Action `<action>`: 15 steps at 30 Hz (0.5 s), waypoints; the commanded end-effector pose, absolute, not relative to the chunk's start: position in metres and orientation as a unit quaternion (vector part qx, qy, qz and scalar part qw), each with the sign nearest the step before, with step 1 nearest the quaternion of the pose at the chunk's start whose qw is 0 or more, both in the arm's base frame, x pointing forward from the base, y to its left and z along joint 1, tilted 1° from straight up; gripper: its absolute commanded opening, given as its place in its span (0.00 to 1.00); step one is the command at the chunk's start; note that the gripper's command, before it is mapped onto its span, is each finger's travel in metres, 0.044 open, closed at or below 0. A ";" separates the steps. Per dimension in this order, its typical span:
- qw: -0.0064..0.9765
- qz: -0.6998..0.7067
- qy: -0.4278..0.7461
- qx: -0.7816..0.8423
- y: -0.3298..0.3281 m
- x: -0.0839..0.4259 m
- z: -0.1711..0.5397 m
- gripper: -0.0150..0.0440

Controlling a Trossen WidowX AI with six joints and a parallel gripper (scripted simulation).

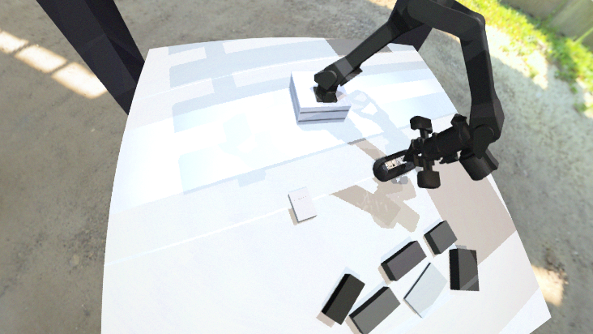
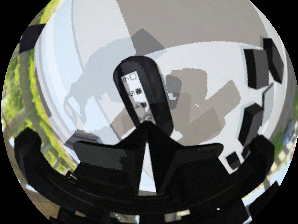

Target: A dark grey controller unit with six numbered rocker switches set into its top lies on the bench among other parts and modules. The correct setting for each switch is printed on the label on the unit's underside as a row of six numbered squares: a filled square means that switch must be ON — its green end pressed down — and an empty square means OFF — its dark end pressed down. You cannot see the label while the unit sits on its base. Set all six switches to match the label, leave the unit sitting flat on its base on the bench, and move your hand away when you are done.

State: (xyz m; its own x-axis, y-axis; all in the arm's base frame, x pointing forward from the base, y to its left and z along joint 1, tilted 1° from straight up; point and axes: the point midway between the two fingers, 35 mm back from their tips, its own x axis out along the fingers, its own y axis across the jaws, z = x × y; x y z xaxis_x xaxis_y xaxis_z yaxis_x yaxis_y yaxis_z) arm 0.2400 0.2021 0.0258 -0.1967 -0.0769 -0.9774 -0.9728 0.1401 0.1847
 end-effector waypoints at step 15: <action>0.029 0.801 0.126 -0.584 0.208 0.253 0.039 0.25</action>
State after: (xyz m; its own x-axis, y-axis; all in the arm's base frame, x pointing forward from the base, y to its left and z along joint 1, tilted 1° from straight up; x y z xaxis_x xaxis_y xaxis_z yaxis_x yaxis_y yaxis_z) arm 0.2441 0.2016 0.0305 -0.2527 -0.1012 -0.9622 -0.8045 -0.5304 0.2671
